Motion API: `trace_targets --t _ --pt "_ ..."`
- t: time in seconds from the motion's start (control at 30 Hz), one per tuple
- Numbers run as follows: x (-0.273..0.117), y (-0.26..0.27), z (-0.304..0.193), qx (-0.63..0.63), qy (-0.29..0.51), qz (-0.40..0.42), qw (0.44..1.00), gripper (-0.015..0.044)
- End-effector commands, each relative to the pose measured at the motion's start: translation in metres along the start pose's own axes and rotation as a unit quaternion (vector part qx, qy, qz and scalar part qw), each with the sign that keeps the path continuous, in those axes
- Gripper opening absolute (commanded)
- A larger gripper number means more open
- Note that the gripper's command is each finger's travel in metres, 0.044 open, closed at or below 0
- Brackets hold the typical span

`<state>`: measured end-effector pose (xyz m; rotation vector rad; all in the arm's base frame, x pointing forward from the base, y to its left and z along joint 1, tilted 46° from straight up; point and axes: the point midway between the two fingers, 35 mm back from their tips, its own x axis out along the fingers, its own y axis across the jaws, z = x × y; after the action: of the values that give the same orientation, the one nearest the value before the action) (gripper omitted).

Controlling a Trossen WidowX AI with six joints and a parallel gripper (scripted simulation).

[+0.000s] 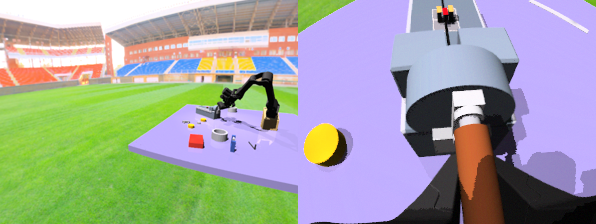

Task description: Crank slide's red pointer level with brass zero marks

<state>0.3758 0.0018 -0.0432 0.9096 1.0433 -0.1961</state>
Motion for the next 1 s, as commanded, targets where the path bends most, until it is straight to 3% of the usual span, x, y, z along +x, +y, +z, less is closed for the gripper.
trace_targets --t 0.0,0.97 --pt "-0.0003 0.0093 0.0000 -0.007 0.000 0.011 1.000 0.0000" --pt "0.0012 0.0138 -0.0017 -0.007 0.000 0.011 1.000 0.0000"
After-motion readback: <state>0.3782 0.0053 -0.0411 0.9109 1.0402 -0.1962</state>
